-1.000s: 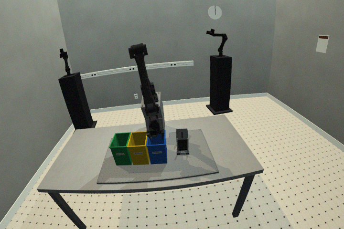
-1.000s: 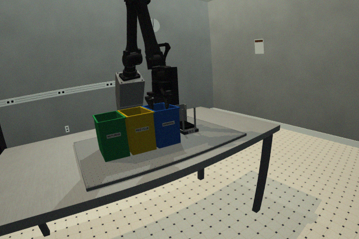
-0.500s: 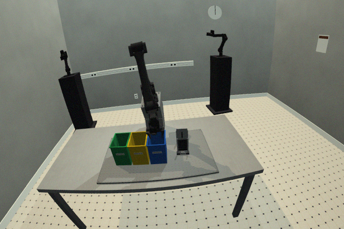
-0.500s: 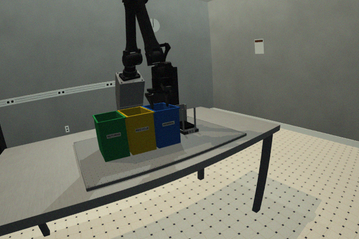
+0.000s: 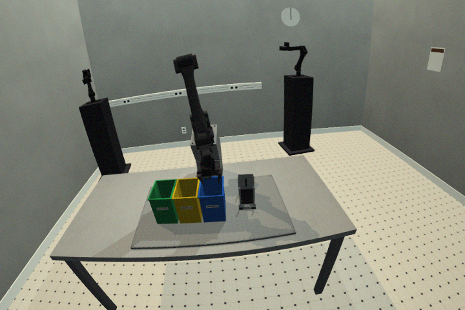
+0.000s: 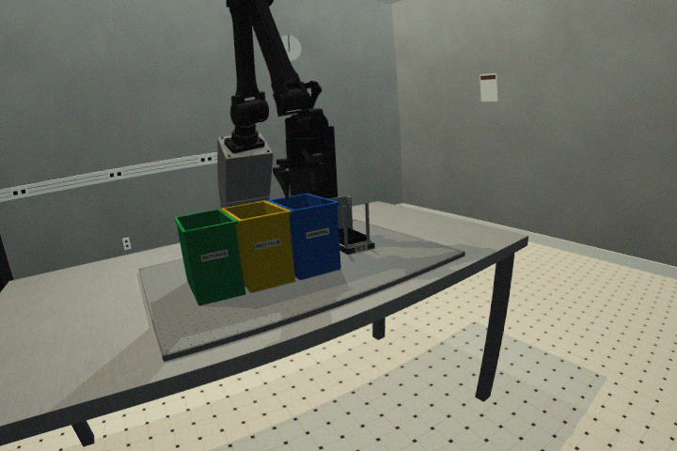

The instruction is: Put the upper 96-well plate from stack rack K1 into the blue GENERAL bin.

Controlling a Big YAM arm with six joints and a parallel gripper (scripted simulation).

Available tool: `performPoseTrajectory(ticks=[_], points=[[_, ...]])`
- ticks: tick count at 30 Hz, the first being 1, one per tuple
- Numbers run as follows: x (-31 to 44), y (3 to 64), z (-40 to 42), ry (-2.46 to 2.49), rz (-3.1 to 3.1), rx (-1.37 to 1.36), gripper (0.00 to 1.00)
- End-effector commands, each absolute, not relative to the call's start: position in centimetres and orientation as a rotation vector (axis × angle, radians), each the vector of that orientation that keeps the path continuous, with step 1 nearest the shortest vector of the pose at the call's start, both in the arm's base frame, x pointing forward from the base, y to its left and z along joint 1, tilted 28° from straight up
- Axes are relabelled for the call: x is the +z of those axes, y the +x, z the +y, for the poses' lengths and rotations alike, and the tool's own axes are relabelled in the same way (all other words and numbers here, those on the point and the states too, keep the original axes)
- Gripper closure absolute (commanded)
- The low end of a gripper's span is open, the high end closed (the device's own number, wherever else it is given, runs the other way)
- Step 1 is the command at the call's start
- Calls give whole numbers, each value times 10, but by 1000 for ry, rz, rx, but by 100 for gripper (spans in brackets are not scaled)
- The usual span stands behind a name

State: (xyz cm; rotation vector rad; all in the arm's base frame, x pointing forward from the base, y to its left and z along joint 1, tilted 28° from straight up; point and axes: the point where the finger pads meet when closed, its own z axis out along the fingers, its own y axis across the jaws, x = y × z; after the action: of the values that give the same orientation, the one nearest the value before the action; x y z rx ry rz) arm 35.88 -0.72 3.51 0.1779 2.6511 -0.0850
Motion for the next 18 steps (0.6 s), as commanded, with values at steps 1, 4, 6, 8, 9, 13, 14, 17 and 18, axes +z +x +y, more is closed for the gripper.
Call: performPoseTrajectory(ticks=[1, 4, 6, 8, 9, 13, 14, 17, 18], points=[[48, 360, -5, 183, 2637, -82, 18], [55, 360, -3, 178, 2632, -80, 18], [60, 360, -4, 184, 2627, -81, 18], [60, 360, -4, 184, 2627, -81, 18], [63, 361, -4, 180, 2625, -81, 18], [72, 360, -2, 180, 2617, -78, 18], [73, 360, -3, 183, 2617, -79, 18], [76, 358, -2, 180, 2617, -79, 18], [76, 358, -2, 179, 2617, -79, 18]])
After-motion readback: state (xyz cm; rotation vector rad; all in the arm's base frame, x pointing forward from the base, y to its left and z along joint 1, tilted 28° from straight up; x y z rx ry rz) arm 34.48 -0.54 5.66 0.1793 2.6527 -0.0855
